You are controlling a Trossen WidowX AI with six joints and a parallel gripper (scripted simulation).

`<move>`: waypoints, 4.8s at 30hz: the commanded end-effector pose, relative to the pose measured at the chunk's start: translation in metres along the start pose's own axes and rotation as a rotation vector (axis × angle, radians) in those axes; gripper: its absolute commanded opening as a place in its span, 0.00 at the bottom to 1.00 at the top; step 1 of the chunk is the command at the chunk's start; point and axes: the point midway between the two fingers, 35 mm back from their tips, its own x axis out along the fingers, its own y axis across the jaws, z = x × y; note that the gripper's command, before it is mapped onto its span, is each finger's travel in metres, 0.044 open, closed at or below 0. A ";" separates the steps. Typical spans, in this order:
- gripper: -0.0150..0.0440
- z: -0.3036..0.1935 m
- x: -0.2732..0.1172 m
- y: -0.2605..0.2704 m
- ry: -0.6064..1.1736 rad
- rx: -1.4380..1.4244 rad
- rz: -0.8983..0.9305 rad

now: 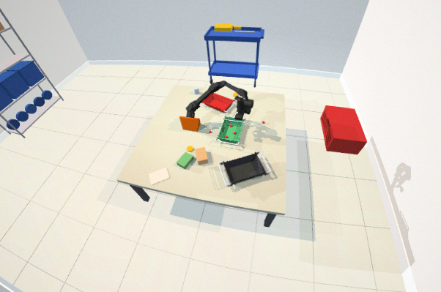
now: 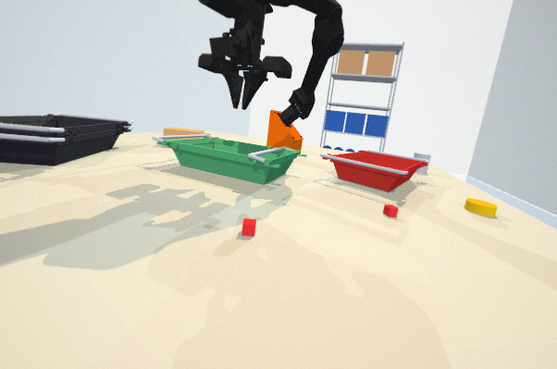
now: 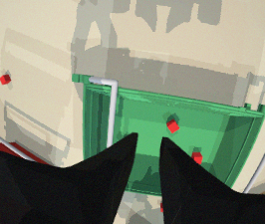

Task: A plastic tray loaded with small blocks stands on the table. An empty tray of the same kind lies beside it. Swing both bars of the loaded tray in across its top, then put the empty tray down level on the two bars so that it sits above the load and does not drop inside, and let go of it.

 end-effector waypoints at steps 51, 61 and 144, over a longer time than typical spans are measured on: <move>0.39 -0.074 0.078 -0.182 0.027 0.011 0.007; 0.39 -0.073 0.078 -0.157 0.028 0.011 0.009; 0.25 -0.072 0.060 -0.140 0.025 0.020 0.012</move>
